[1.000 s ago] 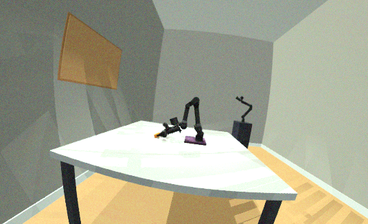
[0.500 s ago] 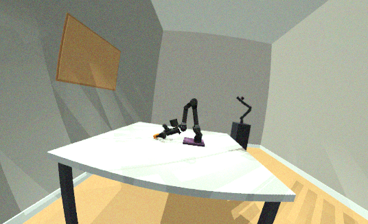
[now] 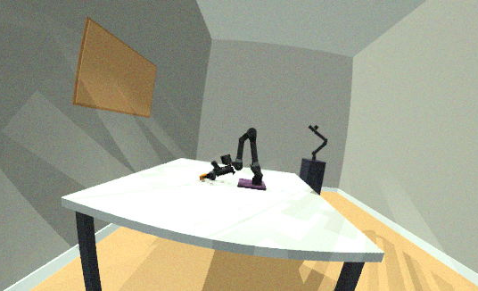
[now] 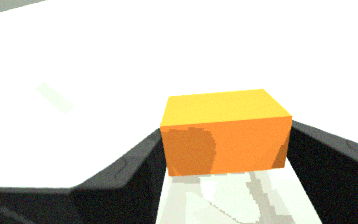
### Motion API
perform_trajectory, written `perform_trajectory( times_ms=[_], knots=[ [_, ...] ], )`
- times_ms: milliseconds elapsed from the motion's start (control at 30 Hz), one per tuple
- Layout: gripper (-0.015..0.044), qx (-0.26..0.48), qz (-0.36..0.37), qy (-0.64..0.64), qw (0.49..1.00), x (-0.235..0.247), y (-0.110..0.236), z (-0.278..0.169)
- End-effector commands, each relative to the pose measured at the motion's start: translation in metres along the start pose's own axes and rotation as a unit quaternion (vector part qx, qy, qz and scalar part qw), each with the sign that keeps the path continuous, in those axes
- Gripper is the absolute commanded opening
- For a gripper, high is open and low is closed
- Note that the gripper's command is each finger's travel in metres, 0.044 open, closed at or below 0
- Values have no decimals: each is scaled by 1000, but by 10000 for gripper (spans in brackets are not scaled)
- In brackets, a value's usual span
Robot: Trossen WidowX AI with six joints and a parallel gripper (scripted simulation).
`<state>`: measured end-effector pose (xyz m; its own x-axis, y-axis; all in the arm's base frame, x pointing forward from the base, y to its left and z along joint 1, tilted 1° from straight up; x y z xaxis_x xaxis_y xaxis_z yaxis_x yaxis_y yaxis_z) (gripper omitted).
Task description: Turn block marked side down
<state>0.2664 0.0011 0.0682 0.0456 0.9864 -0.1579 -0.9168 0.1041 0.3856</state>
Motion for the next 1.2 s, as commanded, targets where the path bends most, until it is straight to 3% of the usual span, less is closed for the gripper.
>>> perform_trajectory(
  times_ms=[0, 133, 1167],
  knots=[
    [341, 0, -3, 2, 1000, 0, 1, 0],
    [440, 0, -3, 2, 1000, 0, 1, 0],
    [440, 0, -3, 2, 1000, 0, 1, 0]
  ],
)
Point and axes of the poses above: the point midway between the two fingers, 35 mm back from their tips, its own y axis back along the fingers, its own x axis across the jaws, z = x × y, the point moved 9 cm from there along y, back along the fingers, and after that the axes turned 9 degrees about y, right-handed, at the moved point
